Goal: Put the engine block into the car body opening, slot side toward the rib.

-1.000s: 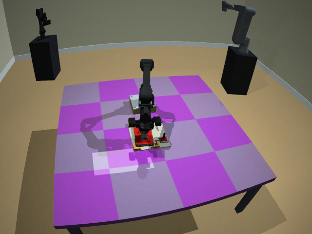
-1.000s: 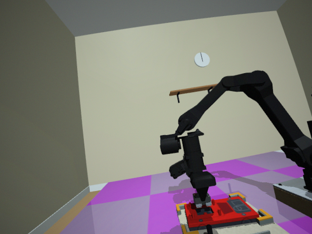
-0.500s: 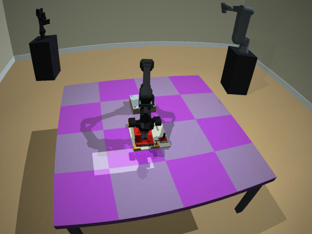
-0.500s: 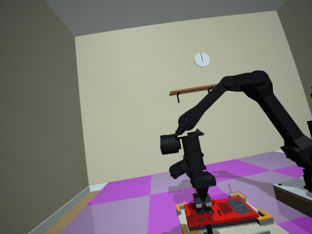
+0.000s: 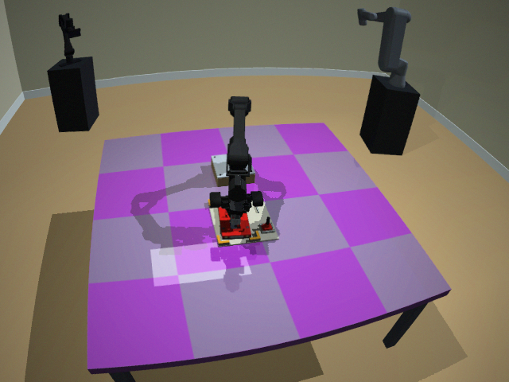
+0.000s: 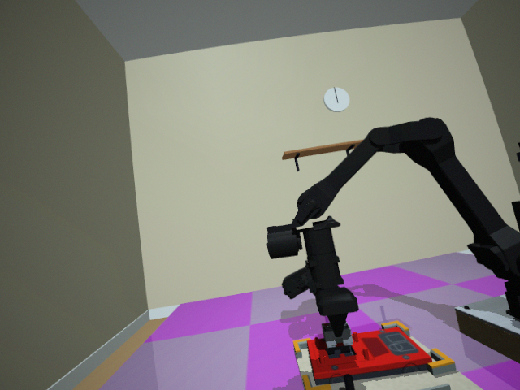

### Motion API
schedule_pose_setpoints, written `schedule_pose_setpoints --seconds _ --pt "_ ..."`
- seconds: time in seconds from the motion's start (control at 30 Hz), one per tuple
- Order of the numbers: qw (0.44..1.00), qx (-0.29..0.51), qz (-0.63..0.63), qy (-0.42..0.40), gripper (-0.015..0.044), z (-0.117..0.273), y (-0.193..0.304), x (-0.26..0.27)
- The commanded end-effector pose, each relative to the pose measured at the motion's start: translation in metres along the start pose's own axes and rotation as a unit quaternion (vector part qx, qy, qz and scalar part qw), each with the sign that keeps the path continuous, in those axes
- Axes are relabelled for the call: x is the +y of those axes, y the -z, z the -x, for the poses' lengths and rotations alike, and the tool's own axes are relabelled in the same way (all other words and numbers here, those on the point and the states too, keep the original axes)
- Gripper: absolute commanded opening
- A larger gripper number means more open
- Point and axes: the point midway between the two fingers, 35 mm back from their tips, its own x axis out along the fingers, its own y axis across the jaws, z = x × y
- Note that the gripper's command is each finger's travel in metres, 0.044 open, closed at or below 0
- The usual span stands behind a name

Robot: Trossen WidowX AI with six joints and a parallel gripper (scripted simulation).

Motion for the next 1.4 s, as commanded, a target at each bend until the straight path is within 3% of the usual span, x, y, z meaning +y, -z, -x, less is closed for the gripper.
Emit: schedule_pose_setpoints --seconds 0.0,1.37 --pt "1.0 0.0 0.022 -0.001 0.016 -0.001 0.0 0.0" --pt "1.0 0.0 0.018 -0.001 0.016 -0.013 0.0 0.0"
